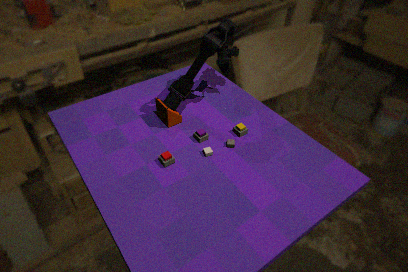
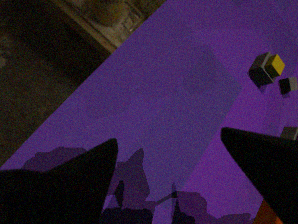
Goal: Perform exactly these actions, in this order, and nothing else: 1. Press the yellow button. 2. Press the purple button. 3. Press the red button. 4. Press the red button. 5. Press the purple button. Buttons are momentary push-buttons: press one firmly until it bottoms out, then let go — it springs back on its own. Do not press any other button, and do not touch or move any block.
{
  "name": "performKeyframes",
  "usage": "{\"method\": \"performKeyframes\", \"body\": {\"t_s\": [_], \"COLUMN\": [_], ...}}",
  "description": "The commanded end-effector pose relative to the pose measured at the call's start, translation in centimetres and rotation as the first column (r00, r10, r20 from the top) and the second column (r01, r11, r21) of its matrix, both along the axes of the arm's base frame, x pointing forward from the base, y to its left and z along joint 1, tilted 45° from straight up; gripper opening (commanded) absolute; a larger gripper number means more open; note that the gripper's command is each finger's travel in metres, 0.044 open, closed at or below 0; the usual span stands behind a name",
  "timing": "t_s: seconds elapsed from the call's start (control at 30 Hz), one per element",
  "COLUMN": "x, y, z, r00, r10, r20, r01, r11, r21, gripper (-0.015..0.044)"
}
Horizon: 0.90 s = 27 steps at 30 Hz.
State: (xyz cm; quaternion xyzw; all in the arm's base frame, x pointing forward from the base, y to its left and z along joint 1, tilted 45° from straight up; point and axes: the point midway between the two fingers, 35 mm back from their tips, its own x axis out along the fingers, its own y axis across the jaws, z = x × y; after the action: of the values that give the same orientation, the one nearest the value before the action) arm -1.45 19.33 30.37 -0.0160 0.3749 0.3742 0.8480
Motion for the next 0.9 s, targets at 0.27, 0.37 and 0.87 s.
{"method": "performKeyframes", "body": {"t_s": [0.27,0.37,0.87], "x": [3.5,4.9,13.0], "y": [0.5,0.6,-0.4], "z": [-3.0,-4.0,-8.1], "r00": [0.995,0.989,0.843], "r10": [-0.090,-0.120,-0.304], "r20": [-0.041,-0.082,-0.443], "r01": [0.076,0.084,0.036], "r11": [0.961,0.932,0.855], "r21": [-0.267,-0.351,-0.518], "gripper": [0.0400,0.0400,0.0400]}}
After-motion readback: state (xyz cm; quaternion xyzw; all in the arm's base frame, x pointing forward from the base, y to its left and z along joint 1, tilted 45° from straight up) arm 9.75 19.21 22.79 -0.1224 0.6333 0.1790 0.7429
